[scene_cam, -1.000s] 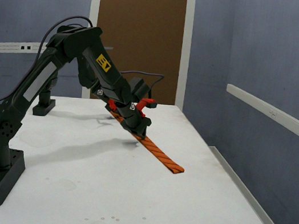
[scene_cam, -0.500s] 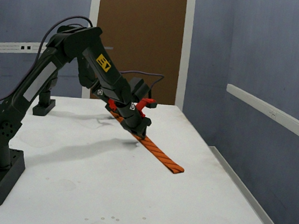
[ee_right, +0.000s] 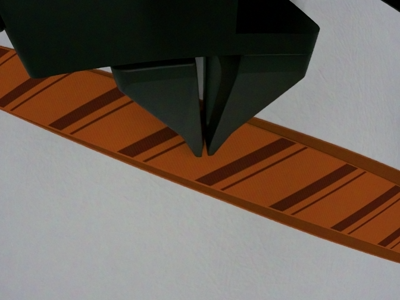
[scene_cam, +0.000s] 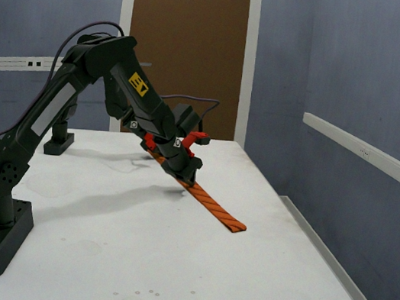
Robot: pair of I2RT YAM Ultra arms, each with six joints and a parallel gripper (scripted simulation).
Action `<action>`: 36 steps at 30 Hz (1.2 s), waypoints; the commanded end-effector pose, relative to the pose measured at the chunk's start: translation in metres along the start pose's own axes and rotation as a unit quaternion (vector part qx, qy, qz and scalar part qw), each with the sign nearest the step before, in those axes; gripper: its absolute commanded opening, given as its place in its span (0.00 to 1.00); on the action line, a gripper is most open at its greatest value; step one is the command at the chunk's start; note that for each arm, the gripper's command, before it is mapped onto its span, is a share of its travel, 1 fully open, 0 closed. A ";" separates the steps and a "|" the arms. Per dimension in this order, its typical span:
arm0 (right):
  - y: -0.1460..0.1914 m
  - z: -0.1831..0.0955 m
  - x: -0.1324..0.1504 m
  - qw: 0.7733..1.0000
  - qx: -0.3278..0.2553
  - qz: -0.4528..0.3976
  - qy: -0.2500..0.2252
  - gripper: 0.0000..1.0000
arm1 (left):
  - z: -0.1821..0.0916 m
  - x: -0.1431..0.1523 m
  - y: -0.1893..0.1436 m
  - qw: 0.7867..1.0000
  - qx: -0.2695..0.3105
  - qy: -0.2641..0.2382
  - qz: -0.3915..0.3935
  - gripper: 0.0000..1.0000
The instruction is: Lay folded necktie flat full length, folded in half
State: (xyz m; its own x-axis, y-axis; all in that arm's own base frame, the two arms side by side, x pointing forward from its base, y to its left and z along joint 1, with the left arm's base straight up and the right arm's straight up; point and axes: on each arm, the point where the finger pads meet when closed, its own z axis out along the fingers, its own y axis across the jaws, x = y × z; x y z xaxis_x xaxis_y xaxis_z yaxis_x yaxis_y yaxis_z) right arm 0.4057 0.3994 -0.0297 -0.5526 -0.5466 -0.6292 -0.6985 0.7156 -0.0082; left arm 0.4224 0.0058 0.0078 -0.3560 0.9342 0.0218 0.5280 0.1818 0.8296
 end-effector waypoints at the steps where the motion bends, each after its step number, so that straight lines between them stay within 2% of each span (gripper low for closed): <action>1: 0.001 -0.001 -0.002 1.000 -0.004 0.002 -0.009 0.04 | 0.003 -0.005 0.016 1.000 -0.017 -0.004 -0.010 0.43; 36: 0.001 -0.001 -0.002 1.000 -0.004 0.002 -0.009 0.04 | 0.002 -0.006 0.020 1.000 -0.017 -0.004 -0.010 0.43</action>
State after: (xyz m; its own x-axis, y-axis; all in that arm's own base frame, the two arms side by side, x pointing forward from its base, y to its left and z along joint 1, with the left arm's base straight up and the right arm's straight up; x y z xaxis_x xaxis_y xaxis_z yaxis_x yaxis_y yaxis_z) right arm 0.4057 0.3994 -0.0297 -0.5526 -0.5466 -0.6292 -0.6985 0.7156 -0.0082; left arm 0.4215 0.0059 0.0062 -0.3557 0.9342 0.0255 0.5339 0.1807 0.8260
